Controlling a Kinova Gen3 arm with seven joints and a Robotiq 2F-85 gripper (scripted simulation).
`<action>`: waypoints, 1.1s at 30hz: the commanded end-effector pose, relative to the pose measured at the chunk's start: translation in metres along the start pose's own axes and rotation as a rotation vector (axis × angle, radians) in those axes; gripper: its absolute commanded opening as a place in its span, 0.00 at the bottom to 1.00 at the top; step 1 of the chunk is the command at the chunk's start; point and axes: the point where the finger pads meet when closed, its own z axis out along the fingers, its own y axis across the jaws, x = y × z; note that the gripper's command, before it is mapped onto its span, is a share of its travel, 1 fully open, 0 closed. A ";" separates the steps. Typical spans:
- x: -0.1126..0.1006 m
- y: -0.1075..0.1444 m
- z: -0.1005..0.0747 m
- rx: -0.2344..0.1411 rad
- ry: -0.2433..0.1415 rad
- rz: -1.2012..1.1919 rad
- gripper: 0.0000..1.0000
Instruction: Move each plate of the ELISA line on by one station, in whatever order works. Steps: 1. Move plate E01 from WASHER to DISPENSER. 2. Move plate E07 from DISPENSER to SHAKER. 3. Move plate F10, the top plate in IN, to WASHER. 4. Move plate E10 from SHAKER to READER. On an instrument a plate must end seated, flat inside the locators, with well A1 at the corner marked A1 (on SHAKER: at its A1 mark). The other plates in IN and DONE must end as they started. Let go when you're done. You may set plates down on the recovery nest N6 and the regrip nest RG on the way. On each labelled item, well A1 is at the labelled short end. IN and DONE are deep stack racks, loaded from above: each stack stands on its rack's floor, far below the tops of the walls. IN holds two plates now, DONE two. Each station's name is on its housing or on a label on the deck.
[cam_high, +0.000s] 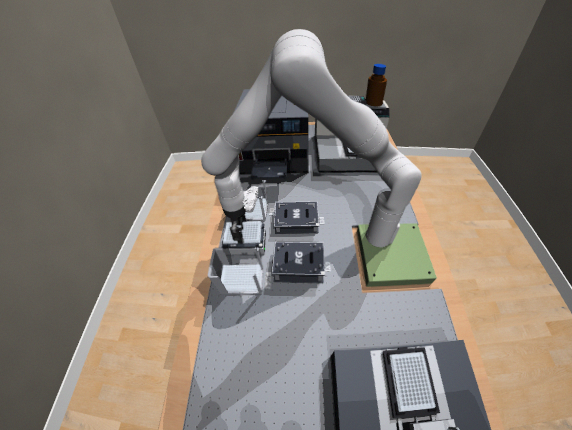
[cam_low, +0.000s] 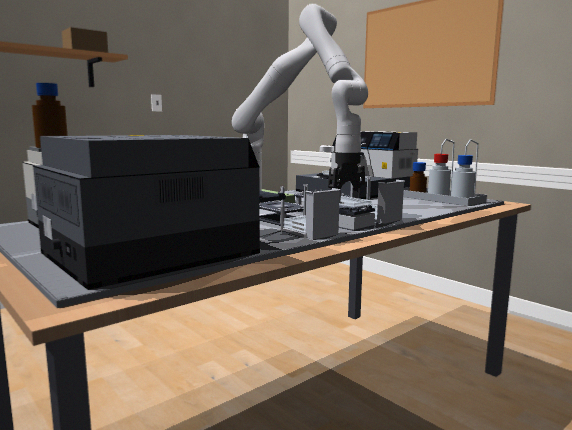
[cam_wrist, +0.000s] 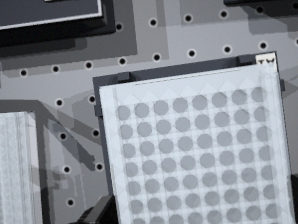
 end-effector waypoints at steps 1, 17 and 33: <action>-0.001 0.000 -0.001 0.000 -0.002 0.000 0.94; 0.000 0.000 -0.013 0.000 -0.002 0.000 0.94; -0.001 0.000 -0.032 0.000 -0.002 0.000 0.94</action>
